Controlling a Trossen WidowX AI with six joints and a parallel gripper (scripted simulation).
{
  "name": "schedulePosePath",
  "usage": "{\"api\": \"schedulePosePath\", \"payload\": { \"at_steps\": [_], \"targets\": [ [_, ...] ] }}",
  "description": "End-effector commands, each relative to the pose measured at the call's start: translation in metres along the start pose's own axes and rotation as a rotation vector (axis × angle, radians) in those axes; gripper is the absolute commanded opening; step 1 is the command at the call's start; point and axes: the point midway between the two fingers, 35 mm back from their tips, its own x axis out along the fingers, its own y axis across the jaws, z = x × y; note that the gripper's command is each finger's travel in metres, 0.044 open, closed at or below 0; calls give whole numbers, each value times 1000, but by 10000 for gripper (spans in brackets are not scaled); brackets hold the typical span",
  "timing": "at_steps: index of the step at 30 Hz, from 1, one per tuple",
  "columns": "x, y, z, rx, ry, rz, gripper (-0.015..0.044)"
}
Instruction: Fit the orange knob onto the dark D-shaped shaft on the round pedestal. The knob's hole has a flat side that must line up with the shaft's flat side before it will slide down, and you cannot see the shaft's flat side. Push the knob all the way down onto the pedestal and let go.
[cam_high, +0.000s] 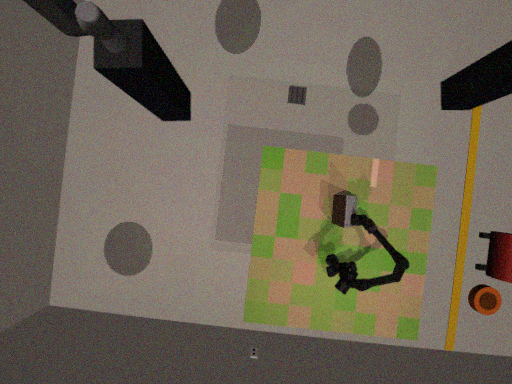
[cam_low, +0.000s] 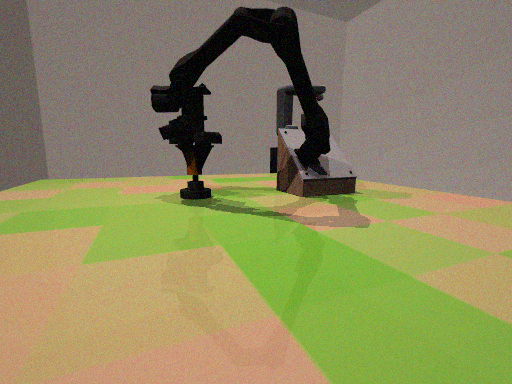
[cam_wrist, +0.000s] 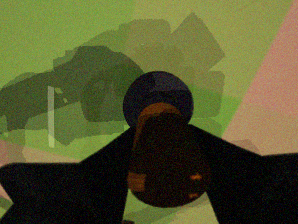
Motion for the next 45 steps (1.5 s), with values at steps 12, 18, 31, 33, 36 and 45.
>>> {"api": "schedulePosePath", "payload": {
  "at_steps": [12, 18, 31, 33, 36, 45],
  "targets": [
    [-2, -1, -4, -11, -5, -1, 0],
    [3, -1, -3, -11, -5, -1, 0],
    [-2, 0, -1, -97, -5, -1, 0],
    [-3, 0, 0, -179, -5, -1, 0],
    [-3, -1, 2, -221, -5, -1, 0],
    [1, -1, 0, -221, -5, -1, 0]
  ]
}}
